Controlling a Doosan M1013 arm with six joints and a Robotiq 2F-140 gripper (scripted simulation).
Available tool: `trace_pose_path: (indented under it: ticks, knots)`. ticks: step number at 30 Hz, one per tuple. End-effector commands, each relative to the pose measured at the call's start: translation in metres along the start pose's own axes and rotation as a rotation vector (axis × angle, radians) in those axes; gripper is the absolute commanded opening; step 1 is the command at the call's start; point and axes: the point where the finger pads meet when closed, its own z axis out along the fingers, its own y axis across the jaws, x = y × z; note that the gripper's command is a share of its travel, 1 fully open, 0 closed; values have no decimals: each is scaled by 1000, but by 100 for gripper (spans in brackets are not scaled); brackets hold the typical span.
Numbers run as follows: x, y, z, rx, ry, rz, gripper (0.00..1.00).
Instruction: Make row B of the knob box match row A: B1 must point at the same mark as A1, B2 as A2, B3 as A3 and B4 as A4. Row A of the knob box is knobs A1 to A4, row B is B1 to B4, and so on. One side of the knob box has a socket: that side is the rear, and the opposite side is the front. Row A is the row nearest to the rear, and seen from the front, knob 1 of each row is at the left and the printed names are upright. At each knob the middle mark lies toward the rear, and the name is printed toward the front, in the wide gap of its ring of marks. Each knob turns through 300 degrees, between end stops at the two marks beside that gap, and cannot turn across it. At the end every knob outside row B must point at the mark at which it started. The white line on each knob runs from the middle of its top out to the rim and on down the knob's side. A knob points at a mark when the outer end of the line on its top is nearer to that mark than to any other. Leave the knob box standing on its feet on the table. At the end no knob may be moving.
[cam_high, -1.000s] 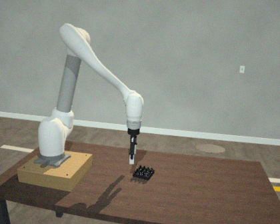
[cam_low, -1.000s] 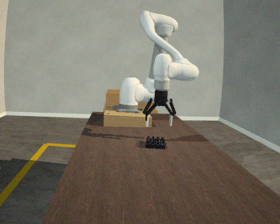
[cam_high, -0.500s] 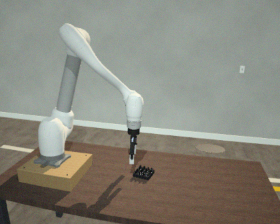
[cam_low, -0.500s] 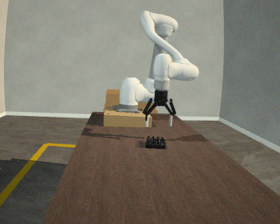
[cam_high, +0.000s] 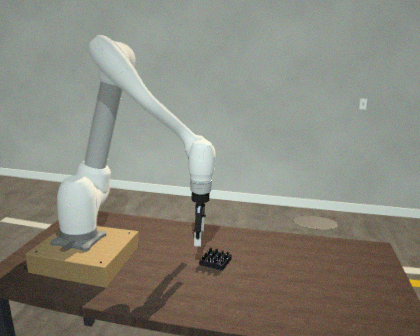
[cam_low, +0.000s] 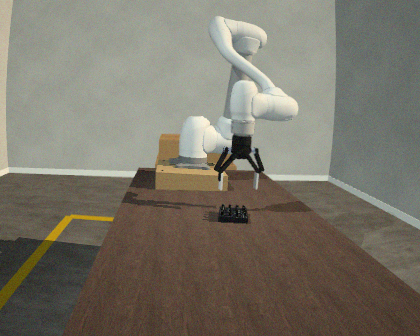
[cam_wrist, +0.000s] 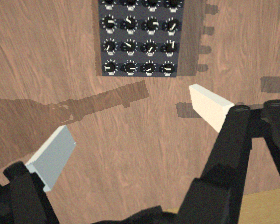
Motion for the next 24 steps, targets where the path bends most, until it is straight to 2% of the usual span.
trace_pose_path:
  ticks: [1, 10, 19, 21, 24]
  knots:
    - [0, 0, 0, 0, 0, 0, 100]
    - [2, 0, -1, 0, 0, -67, 100]
    - [14, 1, -3, 0, 0, -406, 100]
    - [14, 1, -3, 0, 0, -406, 100]
    - [19, 1, -4, 0, 0, -562, 100]
